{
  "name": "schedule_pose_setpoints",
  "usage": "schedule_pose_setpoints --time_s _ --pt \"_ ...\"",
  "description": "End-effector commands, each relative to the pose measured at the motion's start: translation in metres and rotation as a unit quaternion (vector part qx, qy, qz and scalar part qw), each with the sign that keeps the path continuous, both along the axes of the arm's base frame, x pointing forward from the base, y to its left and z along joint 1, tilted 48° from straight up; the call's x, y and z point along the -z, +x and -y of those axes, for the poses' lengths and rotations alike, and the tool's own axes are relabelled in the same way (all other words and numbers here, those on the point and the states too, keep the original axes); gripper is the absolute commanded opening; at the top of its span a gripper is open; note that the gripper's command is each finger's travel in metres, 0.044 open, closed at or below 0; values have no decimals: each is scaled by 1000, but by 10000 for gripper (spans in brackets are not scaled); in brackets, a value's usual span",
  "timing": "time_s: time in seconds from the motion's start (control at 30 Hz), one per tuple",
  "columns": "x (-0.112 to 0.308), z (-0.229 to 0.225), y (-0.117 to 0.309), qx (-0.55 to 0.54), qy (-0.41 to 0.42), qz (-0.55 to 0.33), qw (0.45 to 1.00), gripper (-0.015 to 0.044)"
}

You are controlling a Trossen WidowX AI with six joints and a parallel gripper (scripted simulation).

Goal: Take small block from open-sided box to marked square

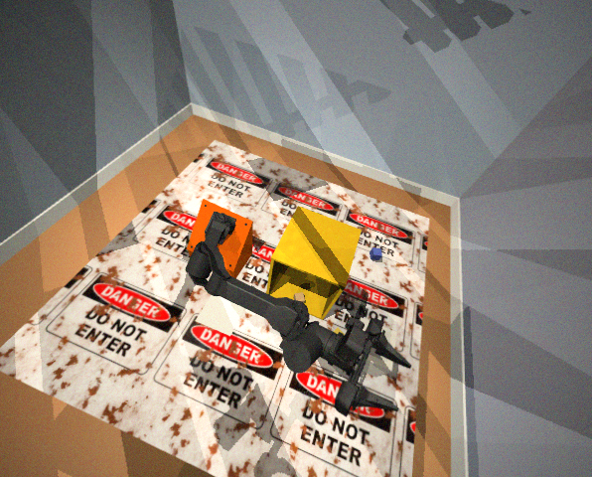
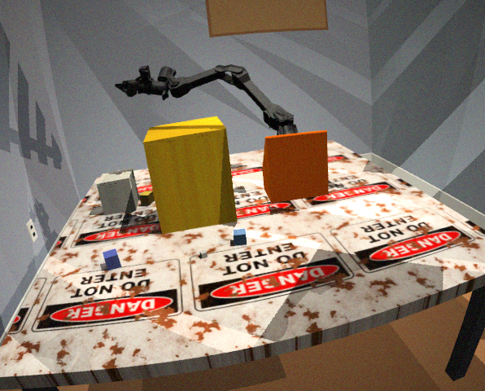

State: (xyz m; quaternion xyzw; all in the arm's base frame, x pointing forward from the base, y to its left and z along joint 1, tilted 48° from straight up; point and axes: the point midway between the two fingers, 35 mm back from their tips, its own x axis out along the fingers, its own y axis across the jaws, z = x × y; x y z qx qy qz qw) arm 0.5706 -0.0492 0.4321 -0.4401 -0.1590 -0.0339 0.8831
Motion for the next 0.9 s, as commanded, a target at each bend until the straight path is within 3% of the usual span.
schedule_pose_setpoints --time_s 0.0,0.03,0.43,0.87 --pt "1 1 0 2 -1 -2 1000 374" --pt "5 4 2 7 -4 -10 1000 354" --pt "129 84 8 126 -112 -247 954 354" --pt "270 155 -56 139 -244 -524 804 354"
